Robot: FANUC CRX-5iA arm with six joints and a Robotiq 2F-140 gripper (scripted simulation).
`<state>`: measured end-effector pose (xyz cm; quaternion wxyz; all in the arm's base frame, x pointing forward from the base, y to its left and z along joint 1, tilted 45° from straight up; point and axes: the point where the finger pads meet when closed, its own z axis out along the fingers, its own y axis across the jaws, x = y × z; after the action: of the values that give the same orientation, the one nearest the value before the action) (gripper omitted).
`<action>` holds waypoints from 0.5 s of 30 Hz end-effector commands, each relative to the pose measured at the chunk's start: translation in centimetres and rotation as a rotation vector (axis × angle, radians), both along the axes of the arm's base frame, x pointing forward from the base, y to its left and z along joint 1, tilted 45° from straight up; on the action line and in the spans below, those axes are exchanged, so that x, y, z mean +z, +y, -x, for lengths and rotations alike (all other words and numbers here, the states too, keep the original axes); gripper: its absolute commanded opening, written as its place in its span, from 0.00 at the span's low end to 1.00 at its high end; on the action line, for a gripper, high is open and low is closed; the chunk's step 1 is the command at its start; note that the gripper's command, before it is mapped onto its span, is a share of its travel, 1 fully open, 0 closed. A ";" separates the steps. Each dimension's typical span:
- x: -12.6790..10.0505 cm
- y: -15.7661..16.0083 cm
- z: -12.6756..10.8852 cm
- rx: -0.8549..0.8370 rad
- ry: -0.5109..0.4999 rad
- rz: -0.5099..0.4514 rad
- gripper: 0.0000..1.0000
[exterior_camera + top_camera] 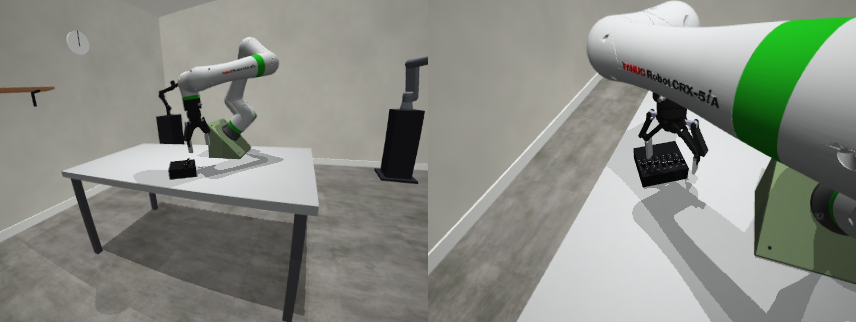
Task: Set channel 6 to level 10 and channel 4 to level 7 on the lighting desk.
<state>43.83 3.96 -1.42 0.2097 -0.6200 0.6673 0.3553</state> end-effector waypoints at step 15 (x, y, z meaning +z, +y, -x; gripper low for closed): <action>0.2 0.6 0.4 0.473 -0.560 -0.172 1.00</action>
<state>43.35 4.59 -1.18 0.3272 -0.7992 0.4228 0.2746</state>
